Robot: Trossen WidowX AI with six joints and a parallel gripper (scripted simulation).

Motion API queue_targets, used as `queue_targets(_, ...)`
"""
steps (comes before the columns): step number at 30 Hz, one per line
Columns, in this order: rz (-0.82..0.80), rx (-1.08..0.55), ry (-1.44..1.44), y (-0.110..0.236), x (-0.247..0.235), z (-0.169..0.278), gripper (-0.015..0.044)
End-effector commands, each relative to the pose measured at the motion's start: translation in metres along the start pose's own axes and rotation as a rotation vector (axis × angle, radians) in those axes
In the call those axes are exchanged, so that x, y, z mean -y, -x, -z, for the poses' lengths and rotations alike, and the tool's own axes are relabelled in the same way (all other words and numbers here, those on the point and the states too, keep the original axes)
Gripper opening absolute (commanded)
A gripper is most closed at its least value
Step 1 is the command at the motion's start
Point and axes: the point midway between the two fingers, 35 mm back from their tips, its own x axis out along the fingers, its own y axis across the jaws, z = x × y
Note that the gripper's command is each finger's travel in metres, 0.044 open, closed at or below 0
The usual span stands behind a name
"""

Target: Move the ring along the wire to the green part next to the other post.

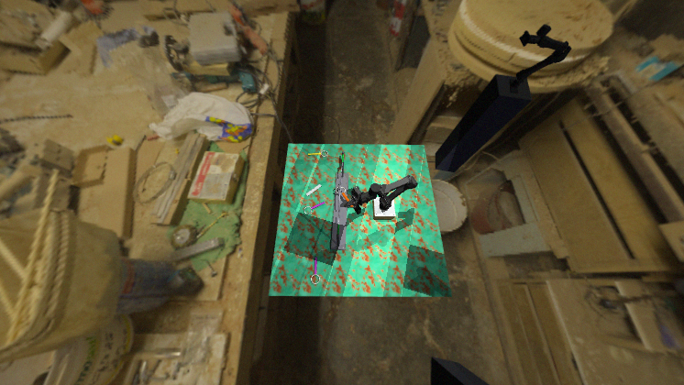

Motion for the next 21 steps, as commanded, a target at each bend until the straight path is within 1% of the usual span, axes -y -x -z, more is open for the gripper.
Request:
queue_targets(1, 0.0, -0.006, 0.016, 0.0008, -0.0044, 0.002, -0.015)
queue_targets(21, 0.126, 0.013, 0.212, 0.0006, 0.0014, 0.0011, -0.015)
